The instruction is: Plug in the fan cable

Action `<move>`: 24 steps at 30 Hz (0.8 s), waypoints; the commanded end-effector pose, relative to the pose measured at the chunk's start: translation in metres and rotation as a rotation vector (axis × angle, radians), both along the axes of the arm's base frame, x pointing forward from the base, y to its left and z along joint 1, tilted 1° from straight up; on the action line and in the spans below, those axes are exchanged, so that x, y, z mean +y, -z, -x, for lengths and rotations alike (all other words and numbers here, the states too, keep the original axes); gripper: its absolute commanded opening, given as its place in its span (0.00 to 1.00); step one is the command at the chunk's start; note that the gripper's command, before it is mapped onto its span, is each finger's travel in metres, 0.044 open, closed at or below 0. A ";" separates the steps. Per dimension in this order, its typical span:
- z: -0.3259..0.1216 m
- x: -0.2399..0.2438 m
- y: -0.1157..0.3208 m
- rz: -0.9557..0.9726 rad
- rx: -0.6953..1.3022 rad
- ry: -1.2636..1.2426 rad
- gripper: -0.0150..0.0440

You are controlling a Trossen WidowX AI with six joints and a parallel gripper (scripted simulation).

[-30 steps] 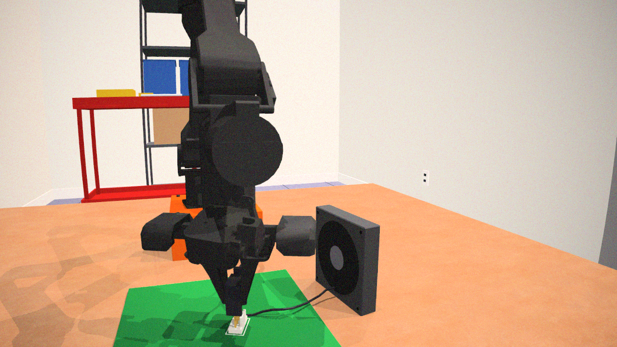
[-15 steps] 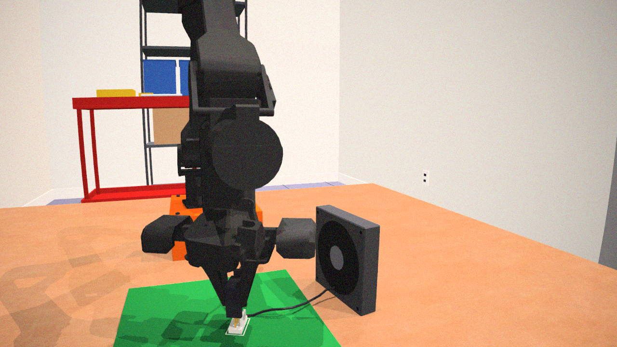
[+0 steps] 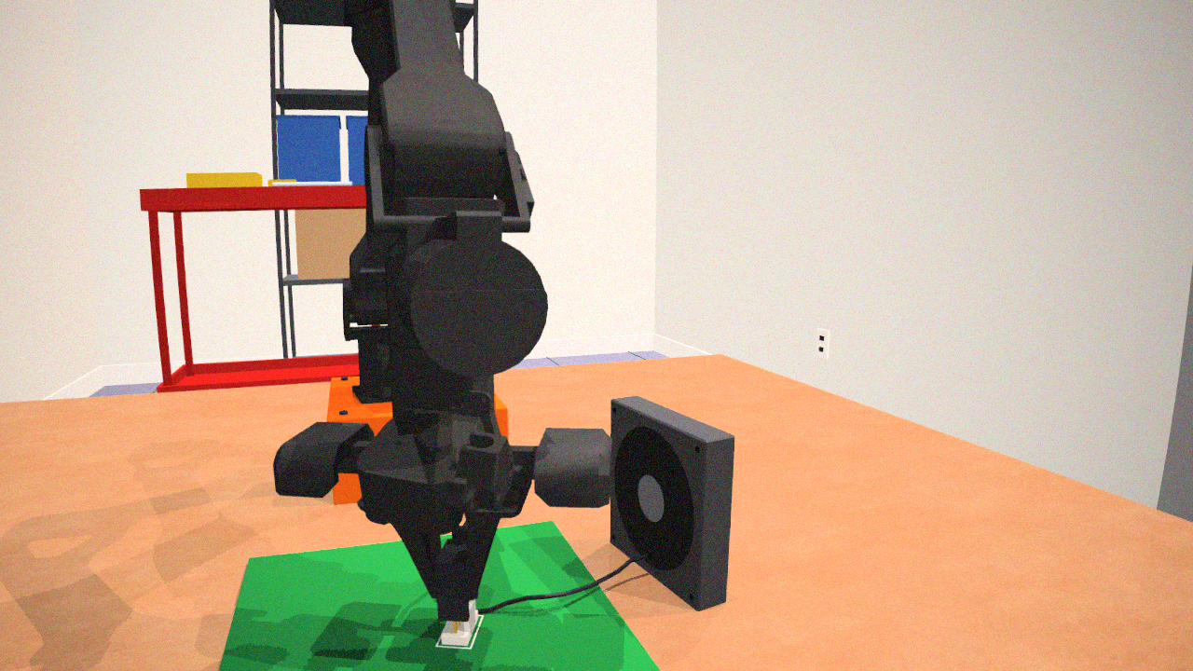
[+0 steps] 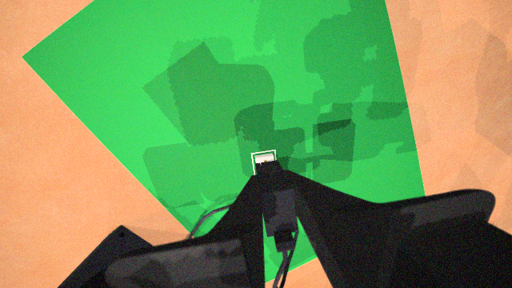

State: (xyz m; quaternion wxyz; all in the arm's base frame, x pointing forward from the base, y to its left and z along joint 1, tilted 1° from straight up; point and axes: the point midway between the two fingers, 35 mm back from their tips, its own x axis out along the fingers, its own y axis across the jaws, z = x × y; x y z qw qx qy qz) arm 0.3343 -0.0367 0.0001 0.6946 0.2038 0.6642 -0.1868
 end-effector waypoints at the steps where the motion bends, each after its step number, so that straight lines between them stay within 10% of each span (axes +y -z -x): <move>1: 0.000 0.000 0.004 0.001 0.002 -0.001 0.25; 24: 0.000 0.000 0.011 0.003 0.001 0.000 0.34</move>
